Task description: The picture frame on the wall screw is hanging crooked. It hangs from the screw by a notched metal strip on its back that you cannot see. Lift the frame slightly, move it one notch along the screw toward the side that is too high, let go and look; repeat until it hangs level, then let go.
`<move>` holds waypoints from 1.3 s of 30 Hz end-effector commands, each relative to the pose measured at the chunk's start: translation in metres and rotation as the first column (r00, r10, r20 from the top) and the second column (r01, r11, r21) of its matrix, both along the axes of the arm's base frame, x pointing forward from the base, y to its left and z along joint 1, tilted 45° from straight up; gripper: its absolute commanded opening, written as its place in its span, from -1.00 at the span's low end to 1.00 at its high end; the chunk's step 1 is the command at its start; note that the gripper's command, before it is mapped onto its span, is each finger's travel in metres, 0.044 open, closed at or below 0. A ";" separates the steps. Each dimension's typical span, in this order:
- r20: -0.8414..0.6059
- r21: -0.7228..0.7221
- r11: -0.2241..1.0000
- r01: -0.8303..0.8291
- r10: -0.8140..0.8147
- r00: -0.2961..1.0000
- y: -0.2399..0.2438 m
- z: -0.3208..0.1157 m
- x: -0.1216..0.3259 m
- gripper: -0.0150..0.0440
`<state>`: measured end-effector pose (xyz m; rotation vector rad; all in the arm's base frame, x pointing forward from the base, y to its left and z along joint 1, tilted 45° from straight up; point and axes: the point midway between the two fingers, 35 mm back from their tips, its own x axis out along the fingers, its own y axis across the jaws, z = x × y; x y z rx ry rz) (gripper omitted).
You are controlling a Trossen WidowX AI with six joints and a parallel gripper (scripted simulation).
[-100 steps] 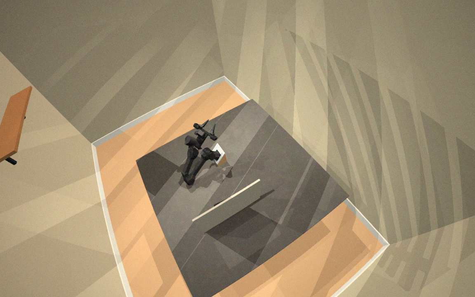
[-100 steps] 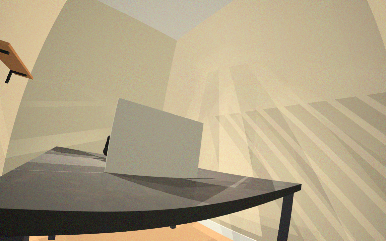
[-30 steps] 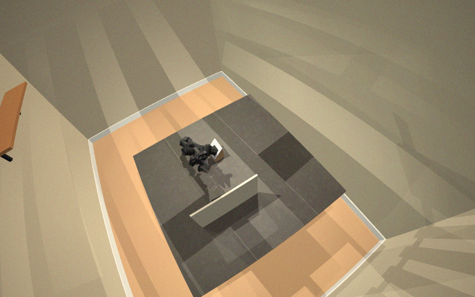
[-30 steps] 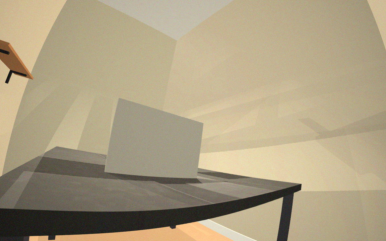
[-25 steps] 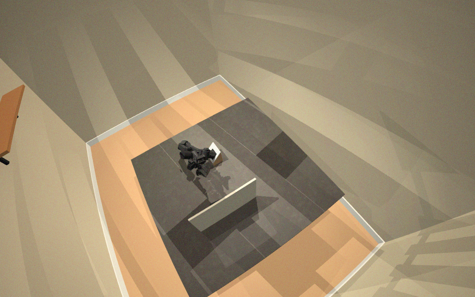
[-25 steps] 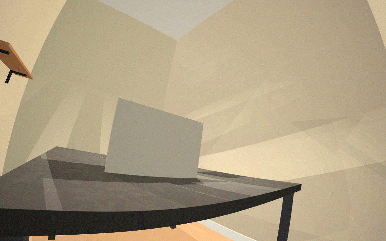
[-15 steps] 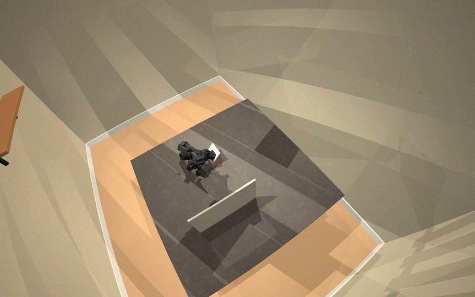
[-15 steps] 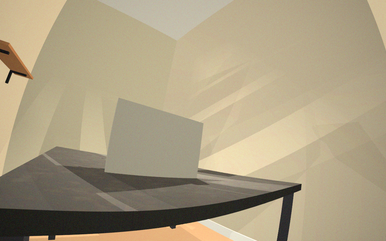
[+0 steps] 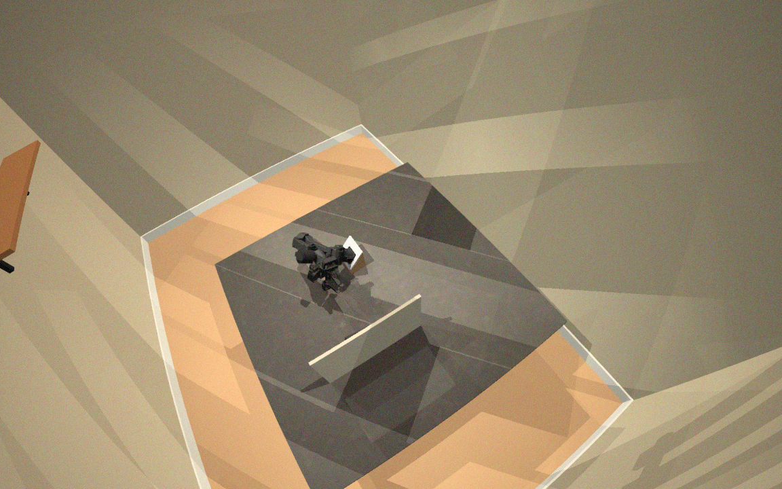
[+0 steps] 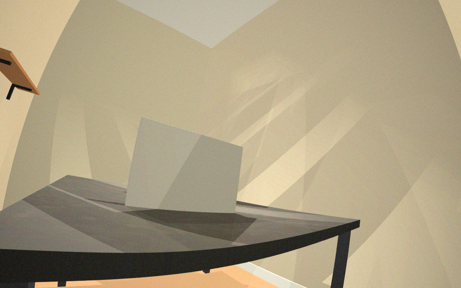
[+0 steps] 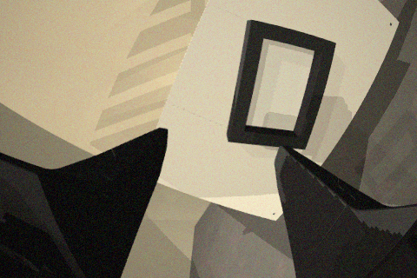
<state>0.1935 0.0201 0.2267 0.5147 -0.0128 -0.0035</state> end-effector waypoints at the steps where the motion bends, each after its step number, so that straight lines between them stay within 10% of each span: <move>1: -0.004 -0.007 1.000 0.002 -0.002 1.000 0.000 -0.002 0.000 0.39; 39: 0.006 -0.008 1.000 0.002 -0.002 1.000 -0.031 -0.025 0.076 0.39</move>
